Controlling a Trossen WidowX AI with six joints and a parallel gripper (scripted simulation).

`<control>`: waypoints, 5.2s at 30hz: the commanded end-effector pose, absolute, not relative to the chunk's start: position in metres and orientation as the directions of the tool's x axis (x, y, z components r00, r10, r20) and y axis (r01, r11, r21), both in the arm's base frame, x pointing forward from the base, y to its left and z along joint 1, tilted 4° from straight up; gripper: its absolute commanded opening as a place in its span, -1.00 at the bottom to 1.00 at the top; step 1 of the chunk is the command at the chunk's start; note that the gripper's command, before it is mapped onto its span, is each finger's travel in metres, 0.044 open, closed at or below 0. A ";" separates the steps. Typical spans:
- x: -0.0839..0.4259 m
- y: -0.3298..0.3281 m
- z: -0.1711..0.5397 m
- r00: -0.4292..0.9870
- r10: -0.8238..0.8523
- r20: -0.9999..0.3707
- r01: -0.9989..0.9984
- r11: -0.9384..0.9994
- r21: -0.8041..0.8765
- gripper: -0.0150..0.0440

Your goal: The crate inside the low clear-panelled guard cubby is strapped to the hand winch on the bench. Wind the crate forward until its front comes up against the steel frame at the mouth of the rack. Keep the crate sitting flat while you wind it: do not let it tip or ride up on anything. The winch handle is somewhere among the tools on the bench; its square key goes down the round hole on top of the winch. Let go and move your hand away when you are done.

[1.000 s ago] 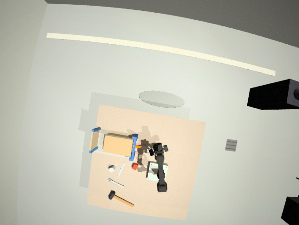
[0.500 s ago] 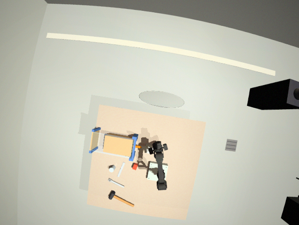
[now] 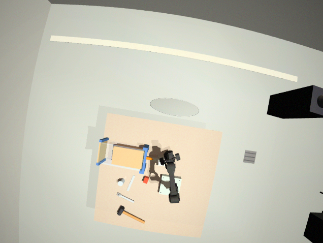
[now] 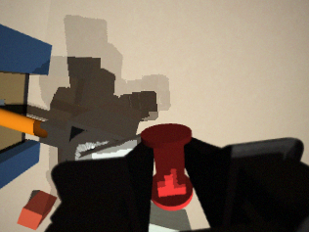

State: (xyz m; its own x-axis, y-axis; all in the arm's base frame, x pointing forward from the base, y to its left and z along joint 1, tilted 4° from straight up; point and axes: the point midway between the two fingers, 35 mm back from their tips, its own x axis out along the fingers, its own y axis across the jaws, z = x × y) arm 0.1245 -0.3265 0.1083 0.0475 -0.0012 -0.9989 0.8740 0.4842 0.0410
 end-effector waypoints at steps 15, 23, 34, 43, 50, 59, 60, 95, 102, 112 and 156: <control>0.153 -0.338 0.100 0.062 0.012 -0.998 0.867 0.495 0.060 -0.49; 0.161 -0.341 0.101 0.063 0.012 -0.998 0.867 0.495 0.060 -0.49; 0.174 -0.344 0.102 0.064 0.012 -0.998 0.867 0.495 0.061 -0.49; 0.184 -0.345 0.103 0.065 0.011 -0.998 0.867 0.495 0.062 -0.49; 0.192 -0.345 0.103 0.065 0.011 -0.998 0.867 0.495 0.063 -0.49; 0.202 -0.345 0.104 0.066 0.012 -0.998 0.867 0.495 0.063 -0.49; 0.204 -0.344 0.104 0.067 0.012 -0.998 0.867 0.495 0.064 -0.49; 0.222 -0.340 0.106 0.068 0.012 -0.998 0.866 0.495 0.065 -0.49; 0.224 -0.340 0.106 0.069 0.012 -0.998 0.866 0.495 0.066 -0.49; 0.224 -0.340 0.106 0.069 0.012 -0.998 0.866 0.495 0.066 -0.49; 0.226 -0.339 0.106 0.069 0.012 -0.998 0.866 0.495 0.066 -0.49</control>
